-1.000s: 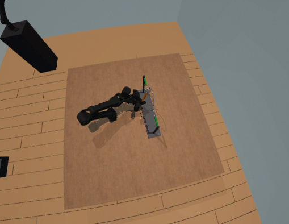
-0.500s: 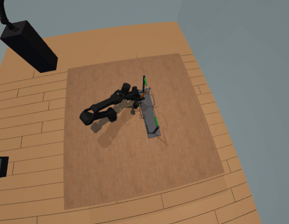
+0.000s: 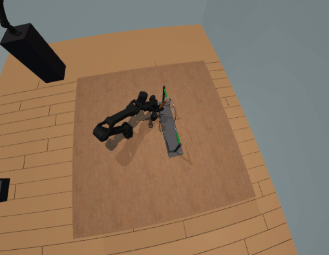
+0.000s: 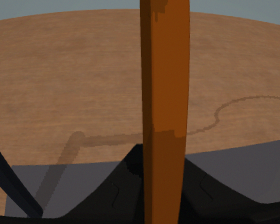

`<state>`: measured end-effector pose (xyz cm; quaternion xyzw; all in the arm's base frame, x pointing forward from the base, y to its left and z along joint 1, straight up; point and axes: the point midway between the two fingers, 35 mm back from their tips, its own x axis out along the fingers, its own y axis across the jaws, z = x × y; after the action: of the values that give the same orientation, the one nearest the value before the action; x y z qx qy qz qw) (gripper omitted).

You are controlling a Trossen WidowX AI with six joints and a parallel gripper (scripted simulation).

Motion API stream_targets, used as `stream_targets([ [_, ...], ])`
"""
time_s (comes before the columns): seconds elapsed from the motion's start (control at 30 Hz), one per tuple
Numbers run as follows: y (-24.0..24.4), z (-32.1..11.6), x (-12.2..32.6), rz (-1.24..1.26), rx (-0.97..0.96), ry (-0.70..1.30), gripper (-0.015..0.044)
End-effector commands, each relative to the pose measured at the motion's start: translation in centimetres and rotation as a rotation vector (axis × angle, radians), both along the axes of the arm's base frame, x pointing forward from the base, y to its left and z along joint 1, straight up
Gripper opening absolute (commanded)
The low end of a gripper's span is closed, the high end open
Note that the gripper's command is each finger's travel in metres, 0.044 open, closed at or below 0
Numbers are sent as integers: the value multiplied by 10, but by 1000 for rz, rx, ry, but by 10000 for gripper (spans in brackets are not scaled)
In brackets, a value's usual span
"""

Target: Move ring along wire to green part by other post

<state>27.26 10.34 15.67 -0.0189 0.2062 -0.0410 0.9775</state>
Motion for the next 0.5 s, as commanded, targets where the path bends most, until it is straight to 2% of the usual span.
stream_targets([
  [0.0,4,0,0,-7,9,-1,-150],
  [0.47,19,0,-1,-7,16,-2,-150],
])
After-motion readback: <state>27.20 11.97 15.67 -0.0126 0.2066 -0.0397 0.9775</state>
